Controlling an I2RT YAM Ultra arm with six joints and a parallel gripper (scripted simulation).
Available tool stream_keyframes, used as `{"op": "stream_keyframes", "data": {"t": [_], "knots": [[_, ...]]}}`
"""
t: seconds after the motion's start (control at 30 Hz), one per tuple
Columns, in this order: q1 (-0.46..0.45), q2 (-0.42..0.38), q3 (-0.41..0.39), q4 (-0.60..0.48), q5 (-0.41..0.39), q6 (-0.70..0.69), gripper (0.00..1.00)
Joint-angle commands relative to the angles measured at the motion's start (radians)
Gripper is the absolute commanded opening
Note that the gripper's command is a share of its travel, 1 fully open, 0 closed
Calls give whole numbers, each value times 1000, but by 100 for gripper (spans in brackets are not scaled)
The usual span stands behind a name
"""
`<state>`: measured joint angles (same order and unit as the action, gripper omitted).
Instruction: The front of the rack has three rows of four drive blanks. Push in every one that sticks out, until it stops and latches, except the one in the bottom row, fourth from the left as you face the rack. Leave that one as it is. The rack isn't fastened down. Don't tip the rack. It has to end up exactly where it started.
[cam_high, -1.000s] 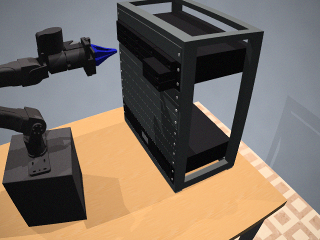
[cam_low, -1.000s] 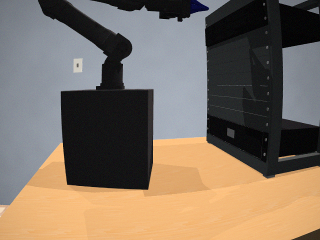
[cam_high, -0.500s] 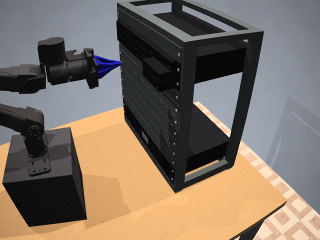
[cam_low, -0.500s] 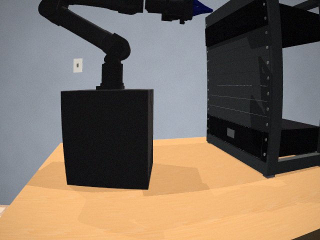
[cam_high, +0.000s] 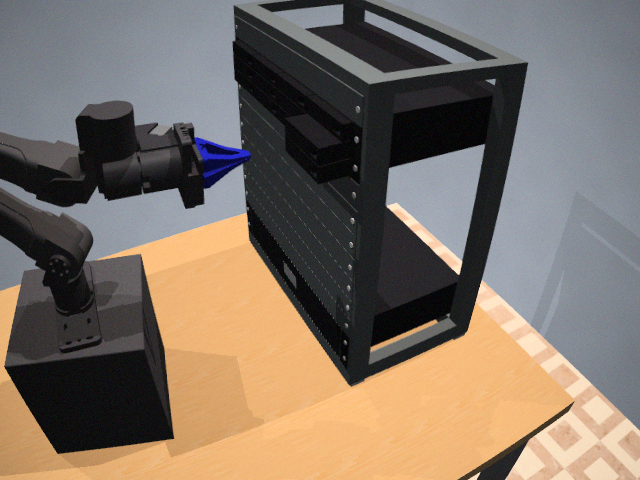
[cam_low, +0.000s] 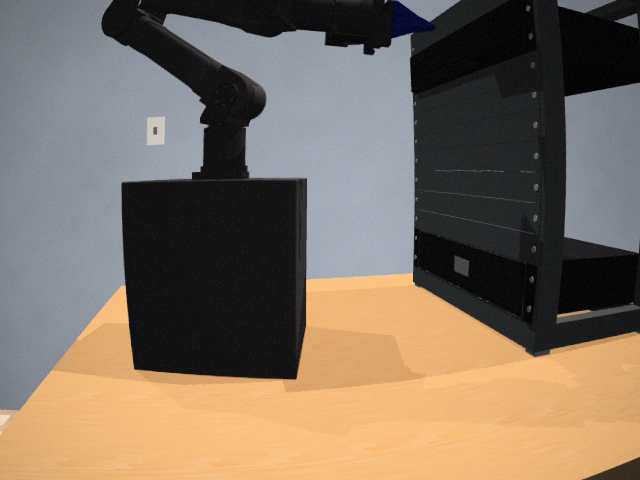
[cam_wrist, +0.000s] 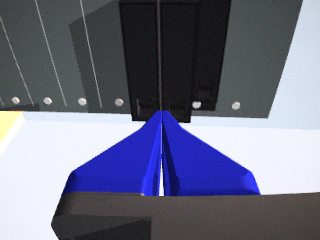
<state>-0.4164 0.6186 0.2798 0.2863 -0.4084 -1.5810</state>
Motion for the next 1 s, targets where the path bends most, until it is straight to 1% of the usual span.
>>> {"op": "stream_keyframes", "data": {"t": [0.0,0.13,0.23,0.4,0.47,0.53,0.63,0.7,0.83,0.9,0.97], "knots": [[-61,39,-18,94,-116,15,0],[-121,76,-17,142,-180,15,0],[-147,98,-34,170,-209,18,0],[-161,114,-37,194,-226,22,0],[-165,117,-16,200,-231,22,0],[-162,104,-15,203,-232,23,0],[-143,123,-5,208,-230,24,0],[-132,139,6,221,-207,24,0],[-84,209,24,271,-160,24,0],[-84,209,24,271,-160,24,0],[-54,256,37,305,-131,24,0]]}}
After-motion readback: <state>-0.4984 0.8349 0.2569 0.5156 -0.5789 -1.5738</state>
